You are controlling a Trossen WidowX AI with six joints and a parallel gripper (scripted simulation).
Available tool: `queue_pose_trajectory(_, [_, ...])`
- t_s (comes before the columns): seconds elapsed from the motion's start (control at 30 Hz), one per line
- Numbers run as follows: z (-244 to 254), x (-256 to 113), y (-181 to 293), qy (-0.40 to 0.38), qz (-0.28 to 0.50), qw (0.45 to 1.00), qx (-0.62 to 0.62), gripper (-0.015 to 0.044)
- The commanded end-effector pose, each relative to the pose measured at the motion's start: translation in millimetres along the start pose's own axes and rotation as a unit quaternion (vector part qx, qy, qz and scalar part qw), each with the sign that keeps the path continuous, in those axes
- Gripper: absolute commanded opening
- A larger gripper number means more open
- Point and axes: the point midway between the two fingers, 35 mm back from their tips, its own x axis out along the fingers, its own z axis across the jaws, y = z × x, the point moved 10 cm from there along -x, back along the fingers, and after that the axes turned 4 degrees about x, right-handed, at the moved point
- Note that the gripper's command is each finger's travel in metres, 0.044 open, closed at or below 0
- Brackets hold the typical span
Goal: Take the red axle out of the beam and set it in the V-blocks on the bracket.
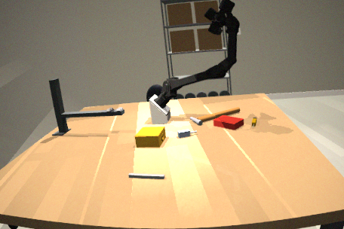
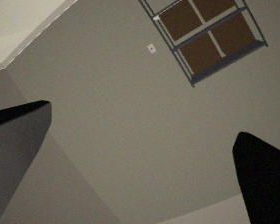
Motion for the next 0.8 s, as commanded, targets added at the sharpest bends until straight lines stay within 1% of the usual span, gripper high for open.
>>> queue_pose_trajectory(0.0, [-0.7, -0.1, 0.6, 0.000, 0.000, 1.000, 0.000, 0.0426])
queue_pose_trajectory(0.03, [-1.8, -0.4, 1.6, 0.000, 0.000, 1.000, 0.000, 0.0440])
queue_pose_trajectory(0.2, [-7.6, -1.6, 5.9, 0.005, -0.002, 1.000, 0.001, 0.0440])
queue_pose_trajectory(0.3, [-14.5, -2.5, 1.9, 0.035, -0.012, 0.999, 0.017, 0.0440])
queue_pose_trajectory(0.37, [-26.1, -4.8, -3.4, 0.071, -0.027, 0.996, 0.042, 0.0440])
queue_pose_trajectory(0.53, [-67.0, -19.8, -25.9, 0.195, -0.108, 0.967, 0.125, 0.0440])
queue_pose_trajectory(0.73, [-104.4, -58.3, -59.5, 0.313, -0.249, 0.893, 0.206, 0.0440])
queue_pose_trajectory(0.77, [-108.3, -64.2, -64.4, 0.322, -0.269, 0.882, 0.212, 0.0440])
